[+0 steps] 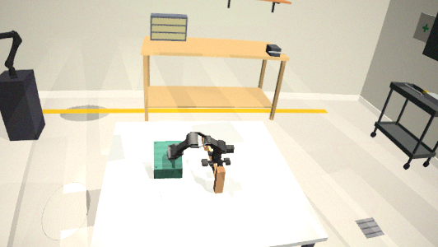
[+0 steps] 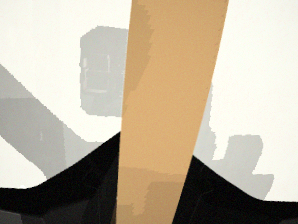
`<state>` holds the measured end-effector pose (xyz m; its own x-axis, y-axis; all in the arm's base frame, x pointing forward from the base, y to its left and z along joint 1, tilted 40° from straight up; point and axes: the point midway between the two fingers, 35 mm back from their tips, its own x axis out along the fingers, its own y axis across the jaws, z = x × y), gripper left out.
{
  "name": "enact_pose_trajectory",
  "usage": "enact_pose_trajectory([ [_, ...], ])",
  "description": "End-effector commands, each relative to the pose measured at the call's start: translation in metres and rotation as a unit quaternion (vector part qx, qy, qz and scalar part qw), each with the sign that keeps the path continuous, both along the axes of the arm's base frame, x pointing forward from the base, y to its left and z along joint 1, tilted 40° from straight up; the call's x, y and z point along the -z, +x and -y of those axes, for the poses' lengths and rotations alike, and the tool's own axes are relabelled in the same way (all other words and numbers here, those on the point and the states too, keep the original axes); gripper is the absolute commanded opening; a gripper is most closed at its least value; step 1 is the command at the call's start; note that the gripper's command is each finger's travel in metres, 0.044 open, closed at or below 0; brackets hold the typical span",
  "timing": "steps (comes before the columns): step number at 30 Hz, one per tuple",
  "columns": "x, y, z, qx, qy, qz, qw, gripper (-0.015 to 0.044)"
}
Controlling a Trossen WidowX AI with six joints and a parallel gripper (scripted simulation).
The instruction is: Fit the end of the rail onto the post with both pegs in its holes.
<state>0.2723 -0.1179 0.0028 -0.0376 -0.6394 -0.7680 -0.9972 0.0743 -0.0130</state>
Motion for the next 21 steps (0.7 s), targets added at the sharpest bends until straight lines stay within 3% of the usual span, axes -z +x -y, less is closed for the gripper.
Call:
enact_pose_trajectory([
  [1,-0.0019,0.0,0.002,-0.001,-0.003,-0.001,1.0,0.0],
  [19,-0.0064,-0.0003,0.0056,-0.001,-0.003,-0.001,1.0,0.0],
  [21,-0.0038,-0.0001,0.0033,0.001,0.0,0.001,1.0,0.0053],
])
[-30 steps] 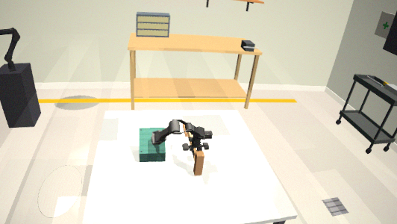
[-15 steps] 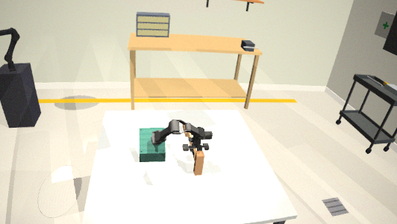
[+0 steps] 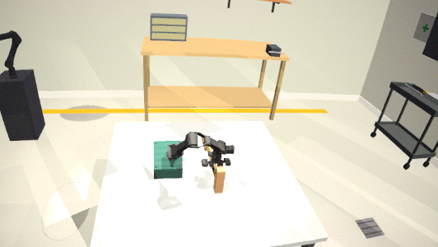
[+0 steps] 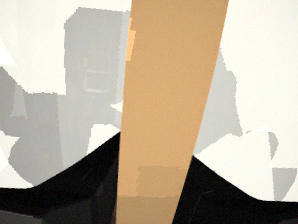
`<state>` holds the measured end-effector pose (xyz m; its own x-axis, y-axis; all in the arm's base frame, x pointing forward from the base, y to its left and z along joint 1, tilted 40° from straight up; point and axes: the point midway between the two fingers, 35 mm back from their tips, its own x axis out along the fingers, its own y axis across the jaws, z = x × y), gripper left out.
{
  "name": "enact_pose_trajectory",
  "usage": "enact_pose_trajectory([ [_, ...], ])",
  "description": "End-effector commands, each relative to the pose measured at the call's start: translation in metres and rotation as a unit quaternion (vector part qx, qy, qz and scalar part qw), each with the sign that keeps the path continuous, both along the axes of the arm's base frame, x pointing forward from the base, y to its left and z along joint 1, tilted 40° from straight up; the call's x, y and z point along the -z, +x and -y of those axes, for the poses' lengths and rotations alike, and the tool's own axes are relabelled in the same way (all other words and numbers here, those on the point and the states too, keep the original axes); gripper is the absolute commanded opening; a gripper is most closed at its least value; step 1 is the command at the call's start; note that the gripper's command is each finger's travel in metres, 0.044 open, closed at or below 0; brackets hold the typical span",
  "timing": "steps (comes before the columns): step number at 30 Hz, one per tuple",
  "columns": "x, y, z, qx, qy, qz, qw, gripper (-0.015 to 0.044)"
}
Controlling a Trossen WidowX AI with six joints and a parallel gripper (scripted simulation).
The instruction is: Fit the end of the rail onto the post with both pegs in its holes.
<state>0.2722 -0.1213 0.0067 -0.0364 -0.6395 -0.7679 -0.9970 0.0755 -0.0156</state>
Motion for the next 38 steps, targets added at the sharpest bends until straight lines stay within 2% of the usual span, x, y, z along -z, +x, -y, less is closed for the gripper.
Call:
enact_pose_trajectory([
  [1,0.0,0.0,0.0,0.0,0.0,0.0,1.0,0.0079],
  [15,0.0,0.0,0.0,0.0,0.0,0.0,1.0,0.044],
  [18,0.0,0.0,-0.002,0.0,0.0,0.0,1.0,0.044],
  [23,-0.003,0.003,-0.041,-0.001,-0.001,-0.002,1.0,0.044],
  [38,-0.003,0.003,-0.043,-0.001,-0.002,-0.002,1.0,0.044],
])
